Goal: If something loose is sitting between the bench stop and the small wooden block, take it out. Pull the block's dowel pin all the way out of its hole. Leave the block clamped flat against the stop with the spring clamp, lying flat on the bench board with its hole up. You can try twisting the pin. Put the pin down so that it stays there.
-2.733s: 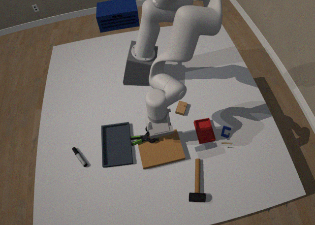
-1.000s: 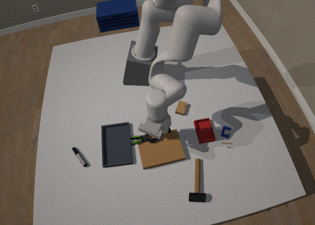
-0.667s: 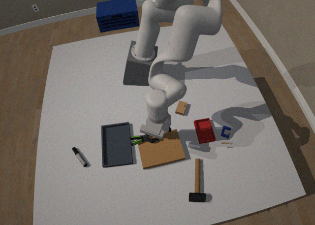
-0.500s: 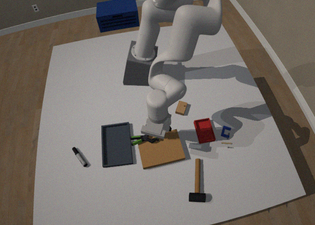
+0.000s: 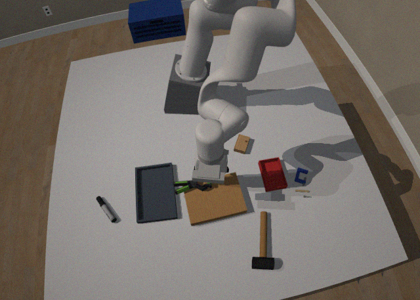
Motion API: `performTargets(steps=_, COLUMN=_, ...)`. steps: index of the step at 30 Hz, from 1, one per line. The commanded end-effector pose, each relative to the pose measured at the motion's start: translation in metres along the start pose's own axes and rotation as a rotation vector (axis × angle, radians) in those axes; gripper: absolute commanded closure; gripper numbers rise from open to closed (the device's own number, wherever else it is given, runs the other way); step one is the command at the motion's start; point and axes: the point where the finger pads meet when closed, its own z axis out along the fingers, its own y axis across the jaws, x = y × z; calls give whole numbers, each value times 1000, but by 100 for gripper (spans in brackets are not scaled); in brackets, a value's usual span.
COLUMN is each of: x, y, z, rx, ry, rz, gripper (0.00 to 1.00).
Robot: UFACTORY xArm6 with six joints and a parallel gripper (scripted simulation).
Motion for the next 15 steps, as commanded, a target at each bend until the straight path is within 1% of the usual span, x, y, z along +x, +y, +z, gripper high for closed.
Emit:
performTargets(steps=1, x=2, y=0, z=-1, rx=6, ry=9, rz=-87, gripper=100)
performTargets(steps=15, x=2, y=0, z=-1, rx=5, ry=9, rz=-234, gripper=100)
